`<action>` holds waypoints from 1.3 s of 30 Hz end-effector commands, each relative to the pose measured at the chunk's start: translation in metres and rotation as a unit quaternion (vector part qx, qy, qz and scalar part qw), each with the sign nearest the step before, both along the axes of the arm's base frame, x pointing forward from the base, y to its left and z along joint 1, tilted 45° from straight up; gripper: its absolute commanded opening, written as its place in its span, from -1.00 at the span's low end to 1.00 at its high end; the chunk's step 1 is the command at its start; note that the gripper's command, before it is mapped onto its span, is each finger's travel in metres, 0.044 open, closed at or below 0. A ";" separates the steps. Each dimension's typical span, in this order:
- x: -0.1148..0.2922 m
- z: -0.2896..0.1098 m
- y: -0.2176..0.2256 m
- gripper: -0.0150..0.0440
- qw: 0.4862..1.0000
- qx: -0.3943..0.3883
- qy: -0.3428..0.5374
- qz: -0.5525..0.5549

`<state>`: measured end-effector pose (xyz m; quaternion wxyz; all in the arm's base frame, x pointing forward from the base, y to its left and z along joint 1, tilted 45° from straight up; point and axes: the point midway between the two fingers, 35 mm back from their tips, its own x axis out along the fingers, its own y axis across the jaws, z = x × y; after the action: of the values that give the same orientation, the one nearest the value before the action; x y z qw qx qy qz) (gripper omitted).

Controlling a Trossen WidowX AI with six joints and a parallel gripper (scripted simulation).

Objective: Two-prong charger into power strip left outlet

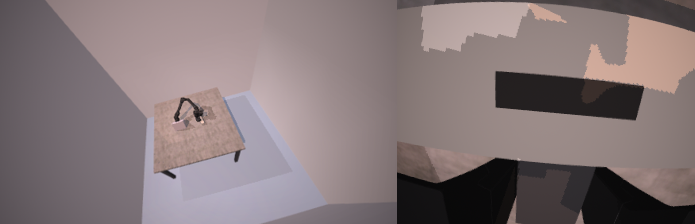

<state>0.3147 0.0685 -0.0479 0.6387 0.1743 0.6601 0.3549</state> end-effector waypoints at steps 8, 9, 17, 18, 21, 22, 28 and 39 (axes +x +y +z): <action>0.012 0.002 0.003 -0.49 1.000 0.005 -0.022 0.001; 0.012 0.003 0.003 -0.49 1.000 0.005 -0.022 0.001; 0.011 0.003 0.002 -0.49 1.000 0.004 -0.022 0.001; 0.011 0.003 0.002 -0.49 1.000 0.004 -0.022 0.001; 0.011 0.003 0.002 -0.49 1.000 0.004 -0.022 0.001; 0.011 0.003 0.002 -0.49 1.000 0.004 -0.022 0.001; 0.010 0.003 0.001 -0.49 1.000 0.004 -0.022 0.001; 0.009 0.004 0.000 -0.49 1.000 0.004 -0.022 0.001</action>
<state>0.3148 0.0684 -0.0478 0.6392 0.1710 0.6589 0.3579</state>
